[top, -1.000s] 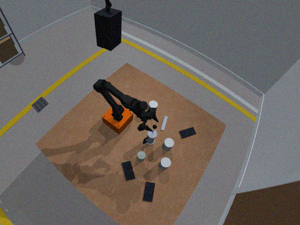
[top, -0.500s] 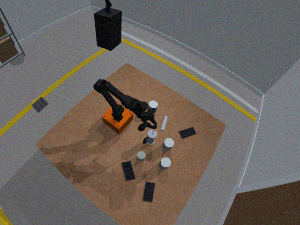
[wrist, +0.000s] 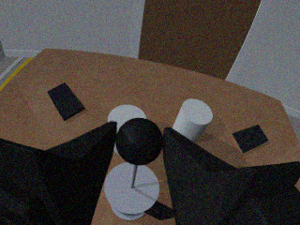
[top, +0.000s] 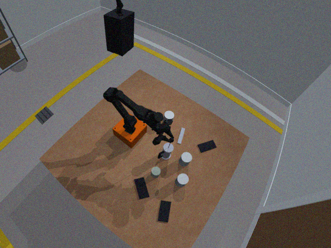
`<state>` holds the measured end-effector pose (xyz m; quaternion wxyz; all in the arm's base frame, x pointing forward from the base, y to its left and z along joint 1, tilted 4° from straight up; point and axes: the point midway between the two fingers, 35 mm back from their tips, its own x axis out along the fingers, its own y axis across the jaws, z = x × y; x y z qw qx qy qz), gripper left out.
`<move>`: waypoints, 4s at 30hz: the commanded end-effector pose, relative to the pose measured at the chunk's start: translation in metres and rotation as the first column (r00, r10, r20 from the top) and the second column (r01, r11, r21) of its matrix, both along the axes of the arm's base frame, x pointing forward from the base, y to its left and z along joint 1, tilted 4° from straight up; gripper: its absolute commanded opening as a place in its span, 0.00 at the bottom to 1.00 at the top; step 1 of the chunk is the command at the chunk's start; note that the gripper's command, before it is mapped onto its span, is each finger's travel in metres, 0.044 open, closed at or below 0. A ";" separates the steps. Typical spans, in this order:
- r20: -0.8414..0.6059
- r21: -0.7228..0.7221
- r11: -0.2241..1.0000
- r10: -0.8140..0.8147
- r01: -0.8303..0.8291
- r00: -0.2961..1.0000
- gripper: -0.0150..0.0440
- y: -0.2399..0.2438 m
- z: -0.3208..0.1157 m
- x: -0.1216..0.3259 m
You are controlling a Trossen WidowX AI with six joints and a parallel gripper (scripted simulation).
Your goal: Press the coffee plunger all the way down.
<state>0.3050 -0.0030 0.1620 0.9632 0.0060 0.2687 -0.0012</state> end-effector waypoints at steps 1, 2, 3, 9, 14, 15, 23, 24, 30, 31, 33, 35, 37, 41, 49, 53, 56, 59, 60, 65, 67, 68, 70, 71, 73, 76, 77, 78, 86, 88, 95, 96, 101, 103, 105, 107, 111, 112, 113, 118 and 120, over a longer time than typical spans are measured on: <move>-0.030 -0.002 1.000 0.000 0.000 1.000 0.46 0.000 -0.016 0.000; -0.030 -0.002 1.000 0.000 0.000 1.000 0.46 0.000 -0.018 0.001; -0.030 -0.002 1.000 0.000 0.000 1.000 0.46 0.000 -0.019 0.001; -0.029 -0.002 1.000 0.000 0.000 1.000 0.46 0.000 -0.029 0.003; -0.029 -0.002 1.000 0.000 0.000 1.000 0.46 0.000 -0.038 0.004; -0.029 -0.002 1.000 0.000 0.000 1.000 0.46 0.000 -0.039 0.004; -0.029 -0.002 1.000 0.000 0.000 1.000 0.46 0.000 -0.052 0.006; -0.029 -0.002 1.000 0.000 0.000 1.000 0.46 0.000 -0.054 0.006; -0.029 -0.002 1.000 0.000 0.000 1.000 0.46 0.000 -0.064 0.007; -0.029 -0.002 1.000 0.000 0.000 1.000 0.46 0.000 -0.066 0.008; -0.029 -0.002 1.000 0.000 0.000 1.000 0.46 0.001 -0.069 0.008; -0.029 -0.002 1.000 0.000 0.000 1.000 0.46 0.001 -0.072 0.008; -0.029 -0.002 1.000 0.000 0.000 1.000 0.46 0.001 -0.076 0.009; -0.029 -0.002 1.000 0.000 0.000 1.000 0.46 0.001 -0.082 0.010; -0.029 -0.002 1.000 0.000 0.000 1.000 0.46 0.001 -0.093 0.016; -0.028 -0.002 1.000 0.000 0.000 1.000 0.46 0.001 -0.095 0.020; -0.028 -0.002 1.000 0.000 0.000 1.000 0.46 0.001 -0.095 0.023; -0.028 -0.002 1.000 0.000 0.000 1.000 0.46 0.001 -0.095 0.025; -0.028 -0.002 1.000 0.000 0.000 1.000 0.46 0.001 -0.095 0.025; -0.028 -0.002 1.000 0.000 0.000 1.000 0.46 0.001 -0.094 0.028; -0.028 -0.002 1.000 0.000 0.000 1.000 0.46 0.001 -0.094 0.029; -0.027 -0.002 1.000 0.000 0.000 1.000 0.46 0.001 -0.094 0.029; -0.027 -0.002 1.000 0.000 0.000 1.000 0.46 0.001 -0.094 0.030; -0.027 -0.002 1.000 0.000 0.000 1.000 0.46 0.001 -0.093 0.030; -0.027 -0.002 1.000 0.000 0.000 1.000 0.46 0.001 -0.093 0.030; -0.027 -0.002 1.000 0.000 0.000 1.000 0.46 0.001 -0.093 0.031; -0.027 -0.002 1.000 0.000 0.000 1.000 0.46 0.001 -0.093 0.032; -0.027 -0.002 1.000 0.000 0.000 1.000 0.46 0.001 -0.093 0.032; -0.027 -0.002 1.000 0.000 0.000 1.000 0.46 0.001 -0.093 0.035; -0.027 -0.002 1.000 0.000 0.000 1.000 0.46 0.001 -0.093 0.035; -0.027 -0.002 1.000 0.000 0.000 1.000 0.46 0.001 -0.093 0.037; -0.027 -0.002 1.000 0.000 0.000 1.000 0.46 0.001 -0.093 0.037; -0.027 -0.002 1.000 0.000 0.000 1.000 0.46 0.001 -0.093 0.038; -0.027 -0.002 1.000 0.000 0.000 1.000 0.46 0.001 -0.093 0.038; -0.027 -0.002 1.000 0.000 0.000 1.000 0.46 0.001 -0.093 0.039; -0.027 -0.002 1.000 0.000 0.000 1.000 0.46 0.001 -0.093 0.039; -0.007 -0.004 1.000 0.003 -0.003 1.000 0.46 0.001 -0.087 0.040; -0.007 -0.004 1.000 0.003 -0.003 1.000 0.46 0.001 -0.087 0.040; -0.007 -0.004 1.000 0.003 -0.003 1.000 0.46 0.001 -0.087 0.040; -0.007 -0.004 1.000 0.003 -0.003 1.000 0.46 0.001 -0.087 0.040; -0.007 -0.004 1.000 0.003 -0.003 1.000 0.55 0.001 -0.087 0.040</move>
